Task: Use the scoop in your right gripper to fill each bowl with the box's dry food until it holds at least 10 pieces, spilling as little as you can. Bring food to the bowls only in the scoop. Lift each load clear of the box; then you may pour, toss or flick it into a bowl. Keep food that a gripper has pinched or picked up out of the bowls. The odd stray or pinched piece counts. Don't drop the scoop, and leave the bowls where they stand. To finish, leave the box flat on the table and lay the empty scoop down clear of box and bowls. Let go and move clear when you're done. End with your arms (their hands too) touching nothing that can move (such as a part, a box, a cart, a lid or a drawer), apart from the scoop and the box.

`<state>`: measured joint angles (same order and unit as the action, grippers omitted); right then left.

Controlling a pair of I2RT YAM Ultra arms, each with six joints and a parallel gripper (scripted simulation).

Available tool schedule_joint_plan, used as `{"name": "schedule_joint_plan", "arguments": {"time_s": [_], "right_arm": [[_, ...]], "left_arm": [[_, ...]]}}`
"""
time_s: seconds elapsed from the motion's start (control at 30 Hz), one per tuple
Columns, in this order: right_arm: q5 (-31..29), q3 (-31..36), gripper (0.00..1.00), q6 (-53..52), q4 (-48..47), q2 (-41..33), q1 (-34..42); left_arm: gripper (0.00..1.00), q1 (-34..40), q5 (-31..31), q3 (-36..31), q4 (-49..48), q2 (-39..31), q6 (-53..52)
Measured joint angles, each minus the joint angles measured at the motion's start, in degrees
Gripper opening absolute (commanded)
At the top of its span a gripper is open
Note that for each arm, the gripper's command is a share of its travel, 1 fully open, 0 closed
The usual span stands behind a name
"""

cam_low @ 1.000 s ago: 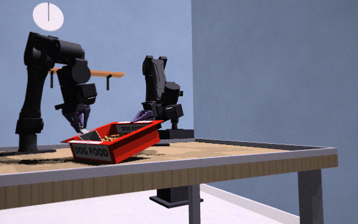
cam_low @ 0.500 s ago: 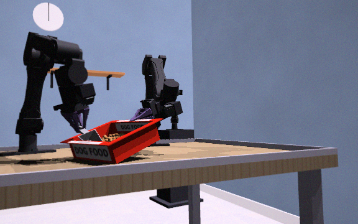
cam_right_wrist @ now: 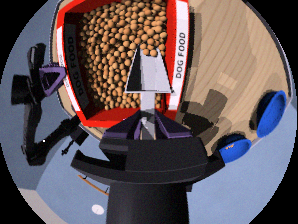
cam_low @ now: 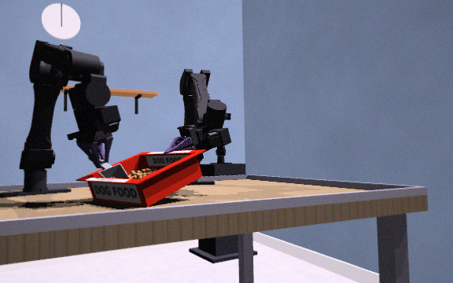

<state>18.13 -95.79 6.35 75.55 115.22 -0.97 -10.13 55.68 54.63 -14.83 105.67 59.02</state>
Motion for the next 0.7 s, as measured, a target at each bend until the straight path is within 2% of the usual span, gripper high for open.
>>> {"name": "schedule_joint_plan", "arguments": {"time_s": [0.7], "right_arm": [[0.3, 1.7, 0.0, -0.5, -2.2, -0.7, 0.0]], "left_arm": [[0.0, 0.0, 0.0, 0.0, 0.0, 0.0, 0.0]]}}
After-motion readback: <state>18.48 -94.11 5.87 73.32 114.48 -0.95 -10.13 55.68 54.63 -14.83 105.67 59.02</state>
